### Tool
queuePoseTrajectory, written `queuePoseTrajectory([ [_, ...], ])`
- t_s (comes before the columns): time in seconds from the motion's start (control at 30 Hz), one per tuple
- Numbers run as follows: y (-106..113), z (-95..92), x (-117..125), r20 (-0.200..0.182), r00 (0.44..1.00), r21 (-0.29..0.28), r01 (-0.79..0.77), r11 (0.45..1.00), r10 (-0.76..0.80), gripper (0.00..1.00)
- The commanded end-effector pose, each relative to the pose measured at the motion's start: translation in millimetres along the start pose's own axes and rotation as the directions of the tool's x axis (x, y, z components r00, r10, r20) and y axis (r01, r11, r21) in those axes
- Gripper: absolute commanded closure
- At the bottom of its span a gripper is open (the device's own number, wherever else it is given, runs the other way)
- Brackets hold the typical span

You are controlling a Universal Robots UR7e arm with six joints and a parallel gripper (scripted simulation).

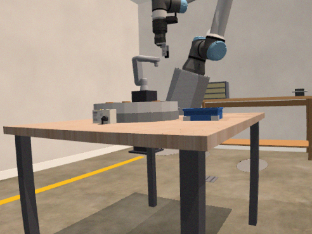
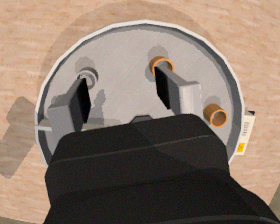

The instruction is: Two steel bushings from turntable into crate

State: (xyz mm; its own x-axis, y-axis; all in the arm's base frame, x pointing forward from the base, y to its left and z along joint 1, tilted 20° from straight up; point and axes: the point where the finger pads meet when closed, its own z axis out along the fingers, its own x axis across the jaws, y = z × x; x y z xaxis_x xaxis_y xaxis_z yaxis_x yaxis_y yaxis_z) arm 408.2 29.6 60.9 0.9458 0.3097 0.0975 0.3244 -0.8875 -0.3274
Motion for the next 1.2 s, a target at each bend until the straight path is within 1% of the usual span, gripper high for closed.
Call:
queuePoseTrajectory([
  [0.0,2,4.4,-3,-0.003,1.0,-0.002,0.0,1.0,0.0,0.0],
  [0.13,2,4.4,-3,-0.003,1.0,-0.002,0.0,1.0,0.0,0.0],
  [0.3,11,42.7,-35,-0.002,1.0,0.001,0.0,1.0,0.0,0.0],
  [0.7,11,42.7,-35,-0.002,1.0,0.001,0.0,1.0,0.0,0.0],
  [0.87,19,80.9,-68,-0.001,1.0,0.003,-0.001,1.0,0.001,0.0],
  [1.17,19,80.9,-68,-0.001,1.0,0.003,-0.001,1.0,0.001,0.0],
])
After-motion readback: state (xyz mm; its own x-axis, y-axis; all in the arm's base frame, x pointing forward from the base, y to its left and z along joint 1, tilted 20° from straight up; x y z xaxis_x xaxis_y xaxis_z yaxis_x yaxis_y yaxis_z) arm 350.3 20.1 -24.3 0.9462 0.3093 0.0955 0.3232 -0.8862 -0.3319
